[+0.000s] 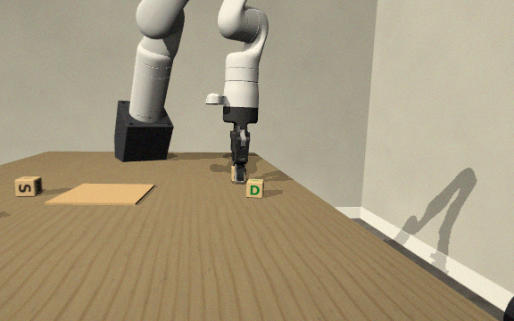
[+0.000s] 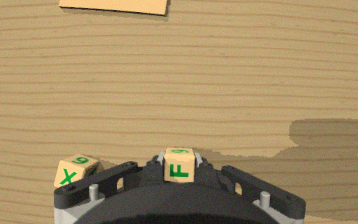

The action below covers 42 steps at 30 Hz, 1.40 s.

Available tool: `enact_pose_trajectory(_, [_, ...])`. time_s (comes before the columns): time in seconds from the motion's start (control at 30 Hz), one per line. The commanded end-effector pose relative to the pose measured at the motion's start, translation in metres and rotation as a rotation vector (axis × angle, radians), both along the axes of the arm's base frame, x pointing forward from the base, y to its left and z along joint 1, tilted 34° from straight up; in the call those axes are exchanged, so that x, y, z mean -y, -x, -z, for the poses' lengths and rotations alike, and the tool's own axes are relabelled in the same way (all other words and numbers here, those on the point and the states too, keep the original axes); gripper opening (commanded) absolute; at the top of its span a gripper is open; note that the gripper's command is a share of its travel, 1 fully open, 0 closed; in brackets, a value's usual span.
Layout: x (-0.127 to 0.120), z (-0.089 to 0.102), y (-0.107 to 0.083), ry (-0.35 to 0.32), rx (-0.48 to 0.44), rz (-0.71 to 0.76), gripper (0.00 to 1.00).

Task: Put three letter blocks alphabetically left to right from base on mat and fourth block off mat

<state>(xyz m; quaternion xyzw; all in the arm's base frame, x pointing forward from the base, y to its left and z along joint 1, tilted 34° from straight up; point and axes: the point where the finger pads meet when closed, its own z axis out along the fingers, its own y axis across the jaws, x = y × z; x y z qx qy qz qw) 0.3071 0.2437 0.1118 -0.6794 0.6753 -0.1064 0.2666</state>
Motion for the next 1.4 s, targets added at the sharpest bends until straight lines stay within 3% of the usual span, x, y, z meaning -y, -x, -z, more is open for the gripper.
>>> enact_pose_trajectory(0.0, [-0.003,-0.004,0.003,-0.006,0.002,-0.007,0.26])
enact_pose_trajectory(1.37, [0.008,-0.044,0.027,-0.006,0.002,-0.007,0.26])
